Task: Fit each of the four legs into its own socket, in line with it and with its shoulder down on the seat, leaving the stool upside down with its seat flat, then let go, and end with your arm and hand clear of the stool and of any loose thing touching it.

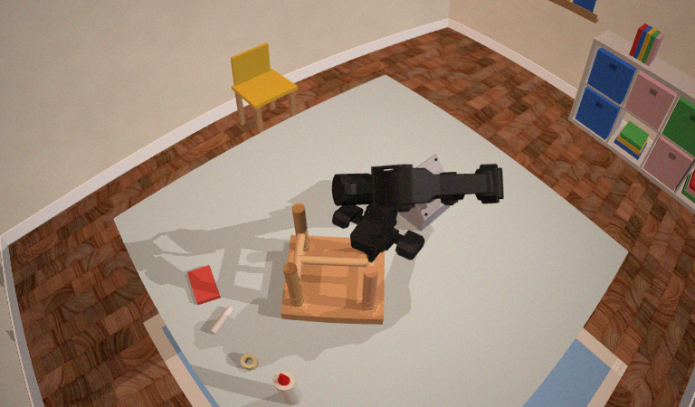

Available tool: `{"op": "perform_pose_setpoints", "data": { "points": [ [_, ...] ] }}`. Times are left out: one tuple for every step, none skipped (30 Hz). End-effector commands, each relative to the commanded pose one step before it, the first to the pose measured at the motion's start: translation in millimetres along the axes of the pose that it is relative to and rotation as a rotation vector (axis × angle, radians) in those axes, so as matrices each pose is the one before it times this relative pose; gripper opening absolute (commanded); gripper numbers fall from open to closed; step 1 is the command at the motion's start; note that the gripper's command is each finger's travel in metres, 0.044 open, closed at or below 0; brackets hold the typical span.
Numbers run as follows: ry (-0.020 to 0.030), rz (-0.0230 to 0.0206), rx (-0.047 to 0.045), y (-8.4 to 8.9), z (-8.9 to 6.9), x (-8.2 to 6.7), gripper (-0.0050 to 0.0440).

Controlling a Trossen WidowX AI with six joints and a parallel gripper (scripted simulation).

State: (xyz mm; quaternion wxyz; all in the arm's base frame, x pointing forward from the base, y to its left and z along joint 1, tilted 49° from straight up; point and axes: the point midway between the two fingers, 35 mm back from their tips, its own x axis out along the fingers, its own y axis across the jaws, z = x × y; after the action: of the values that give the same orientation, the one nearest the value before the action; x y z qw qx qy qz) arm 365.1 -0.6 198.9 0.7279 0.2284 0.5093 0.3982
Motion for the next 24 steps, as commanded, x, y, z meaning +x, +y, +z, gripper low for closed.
{"op": "perform_pose_setpoints", "data": {
  "points": [
    [0.01489, 0.00212, -0.02655, 2.08, -3.69, 11.72, 0.0],
    [0.00443, -0.00135, -0.01132, 0.1, -1.46, 4.98, 0.0],
    [0.00334, -0.00099, -0.0087, 0.12, -1.16, 3.81, 0.0],
    [0.00198, -0.00058, -0.00522, 0.09, -0.71, 2.29, 0.0],
    [0.00065, -0.00019, -0.00174, 0.03, -0.24, 0.76, 0.0],
    [0.0, 0.0, 0.0, 0.0, 0.0, 0.0, 0.0],
    [0.00002, -0.00002, 0.0, -0.01, -0.04, 0.23, 0.0],
    [0.0, 0.0, 0.0, 0.0, 0.0, 0.0, 0.0],
    [0.0, 0.0, 0.0, 0.0, 0.0, 0.0, 0.0],
    [0.00006, -0.00006, 0.00001, -0.03, -0.13, 0.7, 0.0],
    [0.0001, -0.00009, 0.00002, -0.05, -0.22, 1.17, 0.0],
    [0.00012, -0.00011, 0.00002, -0.06, -0.29, 1.5, 0.0],
    [0.00012, -0.0001, 0.00002, -0.05, -0.3, 1.51, 0.0],
    [0.00011, -0.00009, 0.00002, -0.05, -0.31, 1.51, 0.0],
    [0.0001, -0.00008, 0.00002, -0.04, -0.32, 1.51, 0.0],
    [0.0001, -0.00006, 0.00002, -0.03, -0.32, 1.51, 0.0],
    [0.00009, -0.00005, 0.00002, -0.03, -0.33, 1.51, 0.0],
    [0.00008, -0.00004, 0.00002, -0.02, -0.33, 1.49, 0.0],
    [0.00006, -0.00002, 0.00001, -0.01, -0.27, 1.16, 0.0],
    [0.00003, -0.00001, 0.00001, -0.01, -0.16, 0.7, 0.0],
    [0.00001, 0.0, 0.0, 0.0, -0.05, 0.23, 0.0],
    [0.00001, -0.00001, 0.0, -0.01, -0.04, 0.16, 0.0],
    [0.00001, -0.00002, 0.0, -0.01, -0.07, 0.31, 0.0],
    [0.00002, -0.00003, 0.0, -0.02, -0.1, 0.46, 0.0]
  ]
}}
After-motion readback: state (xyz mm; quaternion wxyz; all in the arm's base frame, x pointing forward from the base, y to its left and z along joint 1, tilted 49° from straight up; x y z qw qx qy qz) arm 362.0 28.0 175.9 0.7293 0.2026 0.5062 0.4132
